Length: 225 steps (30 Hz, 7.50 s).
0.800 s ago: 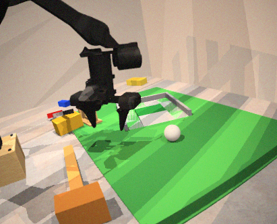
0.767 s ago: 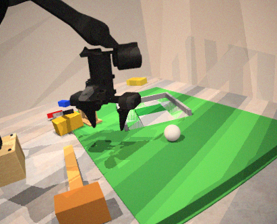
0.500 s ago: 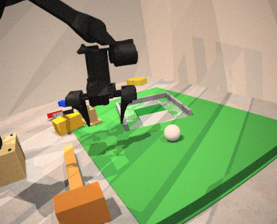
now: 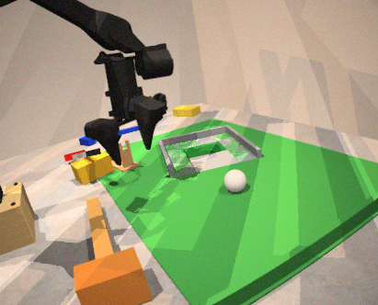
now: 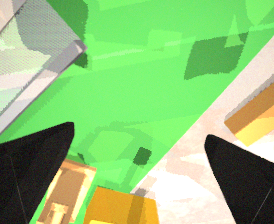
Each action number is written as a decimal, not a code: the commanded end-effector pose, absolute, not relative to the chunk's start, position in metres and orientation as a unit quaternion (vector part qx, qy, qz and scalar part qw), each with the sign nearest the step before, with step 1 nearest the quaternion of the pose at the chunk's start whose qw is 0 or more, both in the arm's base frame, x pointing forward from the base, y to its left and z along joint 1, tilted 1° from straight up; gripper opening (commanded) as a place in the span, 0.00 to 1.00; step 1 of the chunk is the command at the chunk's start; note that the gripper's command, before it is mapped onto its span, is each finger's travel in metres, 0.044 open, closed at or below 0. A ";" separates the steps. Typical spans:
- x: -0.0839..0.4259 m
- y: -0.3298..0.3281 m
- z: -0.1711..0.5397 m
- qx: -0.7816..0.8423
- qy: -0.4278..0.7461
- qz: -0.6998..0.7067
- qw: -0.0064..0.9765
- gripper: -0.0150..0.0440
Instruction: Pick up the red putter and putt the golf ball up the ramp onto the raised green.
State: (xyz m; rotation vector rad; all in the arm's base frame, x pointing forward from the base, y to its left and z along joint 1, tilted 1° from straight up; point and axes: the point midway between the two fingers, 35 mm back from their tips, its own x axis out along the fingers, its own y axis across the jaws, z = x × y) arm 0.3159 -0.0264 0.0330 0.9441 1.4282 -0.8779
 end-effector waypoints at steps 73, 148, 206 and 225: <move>0.258 0.059 0.035 -0.518 0.467 0.526 0.487 1.00; 0.259 0.056 0.106 -0.508 0.473 0.524 0.494 0.25; 0.225 -0.088 0.143 0.402 0.574 0.138 0.699 0.25; 0.216 -0.127 0.167 0.621 0.471 0.048 0.625 0.25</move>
